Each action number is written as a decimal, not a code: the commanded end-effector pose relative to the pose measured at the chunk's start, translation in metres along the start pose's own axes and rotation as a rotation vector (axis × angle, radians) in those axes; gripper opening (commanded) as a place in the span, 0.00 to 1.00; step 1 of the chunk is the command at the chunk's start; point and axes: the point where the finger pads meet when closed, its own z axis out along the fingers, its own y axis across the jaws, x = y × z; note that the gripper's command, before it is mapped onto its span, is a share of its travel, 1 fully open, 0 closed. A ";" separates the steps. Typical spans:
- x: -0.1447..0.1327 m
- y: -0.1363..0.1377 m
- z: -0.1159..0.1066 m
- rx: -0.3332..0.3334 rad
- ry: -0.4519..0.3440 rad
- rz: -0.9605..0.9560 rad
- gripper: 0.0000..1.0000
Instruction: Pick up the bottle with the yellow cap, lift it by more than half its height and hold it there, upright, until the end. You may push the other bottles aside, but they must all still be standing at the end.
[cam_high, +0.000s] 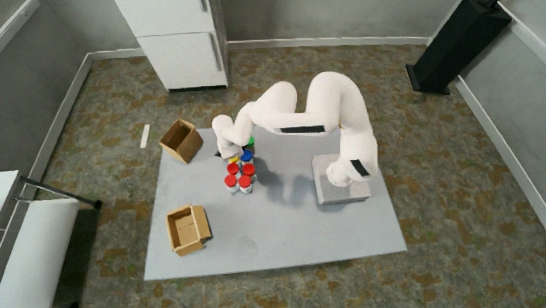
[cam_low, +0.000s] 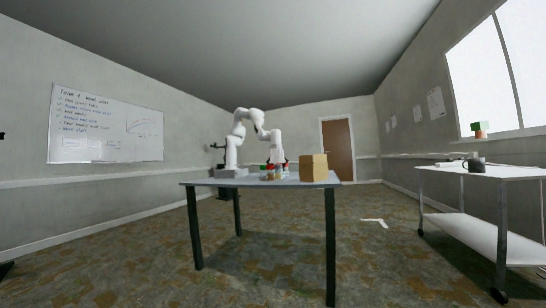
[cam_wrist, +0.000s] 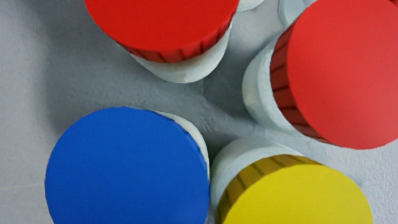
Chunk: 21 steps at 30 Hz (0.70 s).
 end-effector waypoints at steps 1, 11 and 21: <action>0.006 0.001 -0.001 -0.003 -0.002 0.000 0.79; 0.011 0.001 -0.001 -0.003 -0.002 0.000 0.79; 0.021 0.001 0.000 -0.002 -0.001 0.000 0.79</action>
